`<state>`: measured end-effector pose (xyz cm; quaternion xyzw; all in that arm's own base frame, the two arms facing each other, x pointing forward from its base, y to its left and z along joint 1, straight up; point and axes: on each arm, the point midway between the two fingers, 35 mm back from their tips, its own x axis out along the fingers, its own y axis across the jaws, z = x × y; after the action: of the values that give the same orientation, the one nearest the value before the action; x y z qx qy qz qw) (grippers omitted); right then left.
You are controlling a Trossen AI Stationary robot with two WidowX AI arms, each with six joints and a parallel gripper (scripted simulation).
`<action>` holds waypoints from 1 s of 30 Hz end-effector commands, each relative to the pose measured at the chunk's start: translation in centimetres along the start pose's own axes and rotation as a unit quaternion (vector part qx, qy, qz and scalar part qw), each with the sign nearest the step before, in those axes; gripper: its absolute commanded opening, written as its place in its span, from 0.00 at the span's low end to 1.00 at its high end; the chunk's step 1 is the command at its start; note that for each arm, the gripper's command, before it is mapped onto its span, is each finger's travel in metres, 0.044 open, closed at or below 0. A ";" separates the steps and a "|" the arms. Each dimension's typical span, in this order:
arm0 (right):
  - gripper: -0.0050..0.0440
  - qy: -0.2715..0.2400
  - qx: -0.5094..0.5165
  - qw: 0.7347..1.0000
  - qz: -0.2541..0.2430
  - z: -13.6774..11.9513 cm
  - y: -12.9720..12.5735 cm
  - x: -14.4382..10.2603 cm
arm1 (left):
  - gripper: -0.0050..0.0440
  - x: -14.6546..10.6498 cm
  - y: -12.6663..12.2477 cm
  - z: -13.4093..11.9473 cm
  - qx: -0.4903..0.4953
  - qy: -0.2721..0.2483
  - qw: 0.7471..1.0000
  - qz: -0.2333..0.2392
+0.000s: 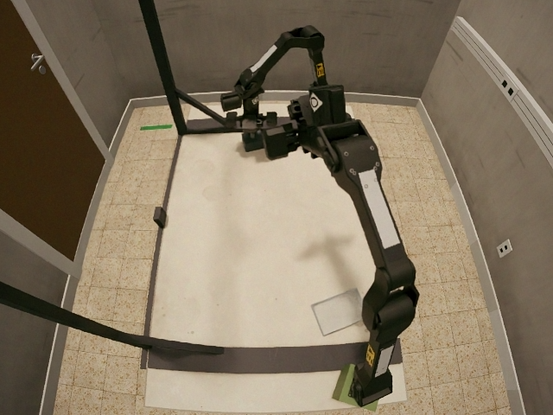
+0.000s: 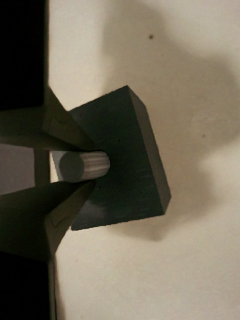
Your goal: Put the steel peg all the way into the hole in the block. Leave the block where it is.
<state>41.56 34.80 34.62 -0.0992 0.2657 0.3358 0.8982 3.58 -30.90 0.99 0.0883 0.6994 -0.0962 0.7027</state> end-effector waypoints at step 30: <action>0.51 -0.021 0.000 1.000 -0.001 1.3 0.0 -1.5 | 0.47 -0.5 -0.4 0.1 -0.002 -0.007 1.000 -0.011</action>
<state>41.56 34.80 34.62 -0.0993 0.2657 0.3358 0.8982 3.56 -30.97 0.88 0.0863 0.6971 -0.0977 0.7050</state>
